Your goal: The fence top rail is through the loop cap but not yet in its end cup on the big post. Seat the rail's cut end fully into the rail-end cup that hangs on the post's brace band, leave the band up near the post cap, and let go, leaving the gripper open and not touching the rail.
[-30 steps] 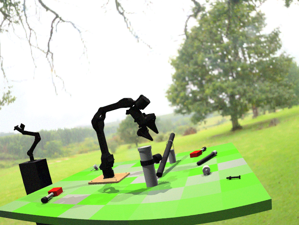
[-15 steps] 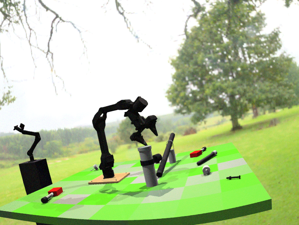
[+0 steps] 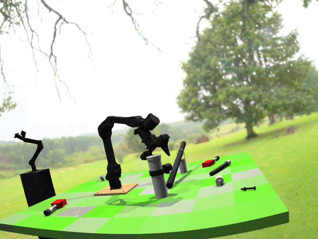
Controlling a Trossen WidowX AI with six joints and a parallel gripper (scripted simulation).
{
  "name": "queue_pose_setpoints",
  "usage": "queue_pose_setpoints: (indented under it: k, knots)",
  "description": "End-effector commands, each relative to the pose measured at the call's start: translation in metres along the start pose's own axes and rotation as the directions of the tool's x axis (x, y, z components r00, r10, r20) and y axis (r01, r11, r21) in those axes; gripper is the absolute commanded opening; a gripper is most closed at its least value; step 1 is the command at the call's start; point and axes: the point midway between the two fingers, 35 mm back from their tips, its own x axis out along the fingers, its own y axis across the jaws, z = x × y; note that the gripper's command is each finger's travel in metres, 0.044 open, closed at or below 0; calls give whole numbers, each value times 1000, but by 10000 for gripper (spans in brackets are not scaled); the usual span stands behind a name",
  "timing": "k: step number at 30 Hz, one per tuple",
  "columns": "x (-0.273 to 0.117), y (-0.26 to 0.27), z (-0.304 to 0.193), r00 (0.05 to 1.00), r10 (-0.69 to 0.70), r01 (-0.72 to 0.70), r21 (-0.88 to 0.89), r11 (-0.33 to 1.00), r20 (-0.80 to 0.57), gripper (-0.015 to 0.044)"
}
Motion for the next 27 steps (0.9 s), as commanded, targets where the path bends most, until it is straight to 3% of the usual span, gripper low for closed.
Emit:
queue_pose_setpoints:
  k: [1,27]
  knots:
    - [4,2,-1,1000,-4,4,-4,1000,-5,440]
    - [46,0,-1,1000,-6,6,-4,1000,-5,440]
